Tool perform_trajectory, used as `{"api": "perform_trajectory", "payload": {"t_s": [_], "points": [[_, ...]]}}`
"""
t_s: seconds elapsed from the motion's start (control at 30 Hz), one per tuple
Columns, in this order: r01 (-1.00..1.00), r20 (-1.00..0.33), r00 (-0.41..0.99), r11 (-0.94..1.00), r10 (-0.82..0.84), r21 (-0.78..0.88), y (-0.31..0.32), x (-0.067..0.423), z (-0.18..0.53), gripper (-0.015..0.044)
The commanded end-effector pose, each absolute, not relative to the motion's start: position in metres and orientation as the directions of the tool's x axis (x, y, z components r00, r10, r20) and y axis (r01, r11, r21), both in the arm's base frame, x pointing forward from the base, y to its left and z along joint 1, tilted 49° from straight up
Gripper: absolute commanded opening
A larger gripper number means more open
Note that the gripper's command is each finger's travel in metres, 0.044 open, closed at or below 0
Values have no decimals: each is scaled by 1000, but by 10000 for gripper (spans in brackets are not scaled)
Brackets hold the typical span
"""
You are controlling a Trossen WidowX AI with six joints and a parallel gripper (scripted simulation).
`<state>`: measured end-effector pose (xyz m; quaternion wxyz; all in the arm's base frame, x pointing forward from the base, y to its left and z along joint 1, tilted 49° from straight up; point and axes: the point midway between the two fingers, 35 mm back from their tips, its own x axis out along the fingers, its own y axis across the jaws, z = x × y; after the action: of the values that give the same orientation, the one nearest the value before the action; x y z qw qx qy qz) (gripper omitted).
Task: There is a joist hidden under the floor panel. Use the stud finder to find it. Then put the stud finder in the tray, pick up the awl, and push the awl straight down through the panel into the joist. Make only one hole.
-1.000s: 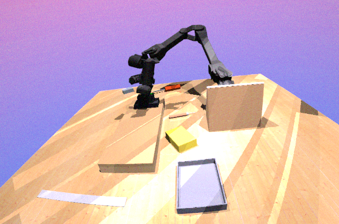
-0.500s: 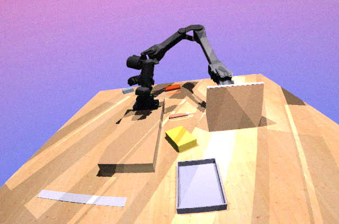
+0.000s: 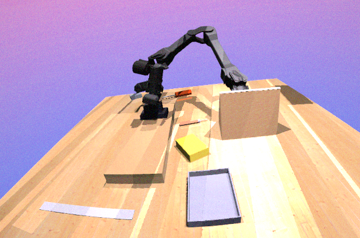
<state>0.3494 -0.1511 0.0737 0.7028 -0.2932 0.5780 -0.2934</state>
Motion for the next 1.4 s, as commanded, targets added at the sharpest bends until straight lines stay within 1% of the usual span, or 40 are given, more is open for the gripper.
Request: {"api": "perform_trajectory", "payload": {"t_s": [0.0,1.37], "points": [[72,-642,159,657,-750,-750,-146,349,68,0],[72,-643,160,659,-749,-749,-107,353,23,0]]}}
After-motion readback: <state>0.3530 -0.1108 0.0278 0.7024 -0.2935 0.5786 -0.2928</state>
